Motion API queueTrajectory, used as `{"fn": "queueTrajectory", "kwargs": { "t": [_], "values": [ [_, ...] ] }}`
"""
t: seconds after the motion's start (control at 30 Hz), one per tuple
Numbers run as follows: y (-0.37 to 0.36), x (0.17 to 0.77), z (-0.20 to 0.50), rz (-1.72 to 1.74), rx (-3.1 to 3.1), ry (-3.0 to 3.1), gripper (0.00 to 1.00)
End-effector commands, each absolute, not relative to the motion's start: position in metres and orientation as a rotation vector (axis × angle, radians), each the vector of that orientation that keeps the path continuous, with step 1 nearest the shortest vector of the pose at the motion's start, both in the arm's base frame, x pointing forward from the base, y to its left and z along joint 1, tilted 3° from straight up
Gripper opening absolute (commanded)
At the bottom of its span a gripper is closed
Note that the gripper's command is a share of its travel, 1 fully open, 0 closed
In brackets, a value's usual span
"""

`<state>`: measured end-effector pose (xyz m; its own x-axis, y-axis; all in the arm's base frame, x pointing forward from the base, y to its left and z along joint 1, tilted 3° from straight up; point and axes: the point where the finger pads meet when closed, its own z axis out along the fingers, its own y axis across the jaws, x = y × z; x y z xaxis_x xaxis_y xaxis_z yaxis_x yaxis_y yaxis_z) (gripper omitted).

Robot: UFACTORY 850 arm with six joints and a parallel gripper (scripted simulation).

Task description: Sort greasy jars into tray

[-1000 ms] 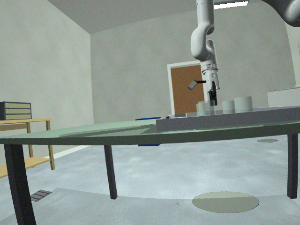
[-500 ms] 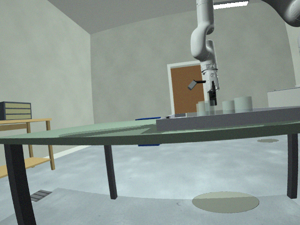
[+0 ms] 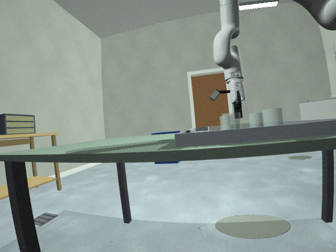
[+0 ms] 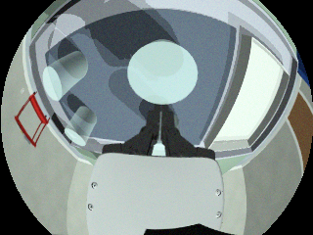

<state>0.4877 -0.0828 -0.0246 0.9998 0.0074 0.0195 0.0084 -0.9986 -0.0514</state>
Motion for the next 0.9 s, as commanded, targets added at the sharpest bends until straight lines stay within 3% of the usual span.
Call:
{"fn": "queueTrajectory", "kwargs": {
  "t": [0.0, 0.87],
  "values": [
    [-0.083, 0.4892, -0.0239, -0.032, -3.09, -0.012, 0.0],
    [-0.083, 0.4924, -0.0239, -0.032, -3.09, -0.012, 0.0]
  ]
}}
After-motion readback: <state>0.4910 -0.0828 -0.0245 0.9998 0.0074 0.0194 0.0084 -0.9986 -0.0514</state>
